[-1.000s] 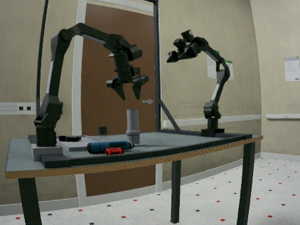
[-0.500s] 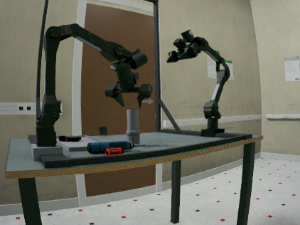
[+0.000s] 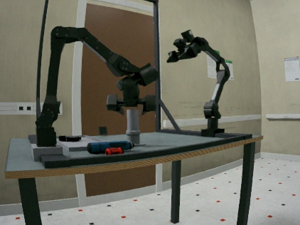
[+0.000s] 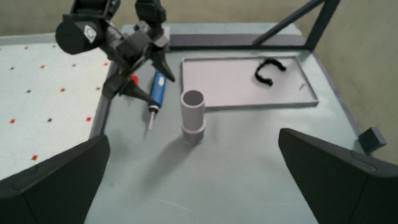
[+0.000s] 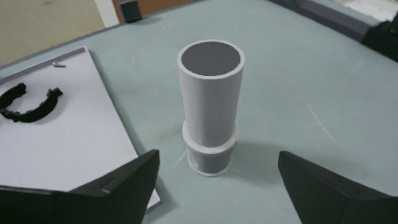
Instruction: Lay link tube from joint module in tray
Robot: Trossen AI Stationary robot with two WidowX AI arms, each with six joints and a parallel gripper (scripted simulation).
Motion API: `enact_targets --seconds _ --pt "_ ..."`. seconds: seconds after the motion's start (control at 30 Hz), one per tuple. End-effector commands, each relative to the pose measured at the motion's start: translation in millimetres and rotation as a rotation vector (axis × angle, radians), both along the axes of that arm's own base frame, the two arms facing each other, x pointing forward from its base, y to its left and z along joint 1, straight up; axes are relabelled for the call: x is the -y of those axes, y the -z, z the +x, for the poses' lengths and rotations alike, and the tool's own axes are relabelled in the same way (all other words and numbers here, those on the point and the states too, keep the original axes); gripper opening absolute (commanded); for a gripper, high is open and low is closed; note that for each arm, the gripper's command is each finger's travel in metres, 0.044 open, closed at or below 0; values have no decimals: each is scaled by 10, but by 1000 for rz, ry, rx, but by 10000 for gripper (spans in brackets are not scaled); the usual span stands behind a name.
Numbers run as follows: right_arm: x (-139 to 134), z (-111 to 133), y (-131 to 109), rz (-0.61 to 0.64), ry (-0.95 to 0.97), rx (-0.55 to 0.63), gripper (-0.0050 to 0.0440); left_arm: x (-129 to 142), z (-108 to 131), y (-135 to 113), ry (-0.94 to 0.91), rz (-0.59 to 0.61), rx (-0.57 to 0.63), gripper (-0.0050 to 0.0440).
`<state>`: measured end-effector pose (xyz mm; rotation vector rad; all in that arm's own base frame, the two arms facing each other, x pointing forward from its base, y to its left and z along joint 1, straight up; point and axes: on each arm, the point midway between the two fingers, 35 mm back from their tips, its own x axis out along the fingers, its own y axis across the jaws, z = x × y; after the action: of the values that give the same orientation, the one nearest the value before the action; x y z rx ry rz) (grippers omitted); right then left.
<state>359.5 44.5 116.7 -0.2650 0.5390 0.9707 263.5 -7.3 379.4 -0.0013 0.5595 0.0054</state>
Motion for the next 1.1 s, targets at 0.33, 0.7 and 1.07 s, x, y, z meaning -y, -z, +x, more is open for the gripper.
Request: enact_targets --seconds 0.33,0.7,1.07 --pt "-35 22 93 31 -62 43 354 -1 -22 -57 -1 -1 17 440" --pt "-238 135 226 32 -62 44 354 -1 -22 -57 -1 -1 17 440" --pt "-439 259 347 32 -62 48 354 -1 -22 -57 -1 -1 17 440"
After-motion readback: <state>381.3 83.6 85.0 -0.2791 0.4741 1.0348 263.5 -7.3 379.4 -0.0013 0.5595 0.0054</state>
